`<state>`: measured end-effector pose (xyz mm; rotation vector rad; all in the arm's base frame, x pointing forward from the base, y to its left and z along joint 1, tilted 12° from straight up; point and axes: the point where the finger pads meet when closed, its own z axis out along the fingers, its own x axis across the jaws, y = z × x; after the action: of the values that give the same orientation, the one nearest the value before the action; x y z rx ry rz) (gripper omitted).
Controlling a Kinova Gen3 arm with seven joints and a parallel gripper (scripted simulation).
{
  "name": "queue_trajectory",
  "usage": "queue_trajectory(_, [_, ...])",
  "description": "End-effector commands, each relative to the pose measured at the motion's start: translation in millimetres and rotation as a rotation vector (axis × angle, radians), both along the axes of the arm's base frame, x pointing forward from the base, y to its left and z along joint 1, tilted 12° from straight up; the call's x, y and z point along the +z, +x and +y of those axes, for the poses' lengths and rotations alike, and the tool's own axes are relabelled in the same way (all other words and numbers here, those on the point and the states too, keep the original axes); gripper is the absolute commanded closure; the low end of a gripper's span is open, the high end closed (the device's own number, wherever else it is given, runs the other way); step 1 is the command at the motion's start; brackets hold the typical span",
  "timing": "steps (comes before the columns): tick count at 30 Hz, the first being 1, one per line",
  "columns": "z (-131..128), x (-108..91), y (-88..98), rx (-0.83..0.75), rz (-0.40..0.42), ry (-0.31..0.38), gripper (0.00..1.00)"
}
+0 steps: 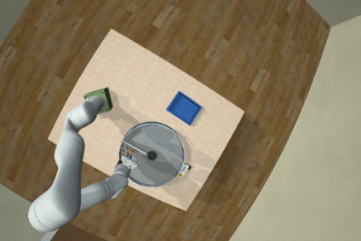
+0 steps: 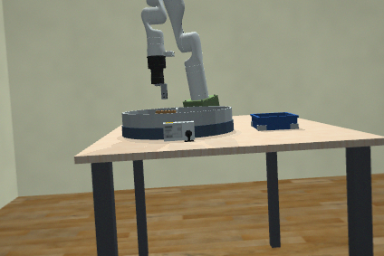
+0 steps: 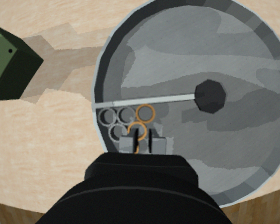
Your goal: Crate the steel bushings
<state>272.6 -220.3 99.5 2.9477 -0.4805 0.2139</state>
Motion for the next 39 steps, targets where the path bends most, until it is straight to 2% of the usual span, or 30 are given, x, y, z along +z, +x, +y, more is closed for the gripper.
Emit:
queue_trajectory(1, [0, 0.5, 0.3, 0.000, -0.001, -0.001, 0.60])
queue_trajectory(9, [0, 0.5, 0.3, 0.000, -0.001, -0.001, 0.60])
queue_trajectory(14, [-3, -13.9, 1.9, 0.000, -0.001, -0.001, 0.60])
queue_trajectory(26, [-3, -13.9, 1.9, 0.000, -0.001, -0.001, 0.60])
queue_trajectory(31, [-5, -28.1, 3.6, -0.001, -0.001, -0.001, 0.60])
queue_trajectory(39, [-5, -28.1, 3.6, -0.001, -0.001, -0.001, 0.60])
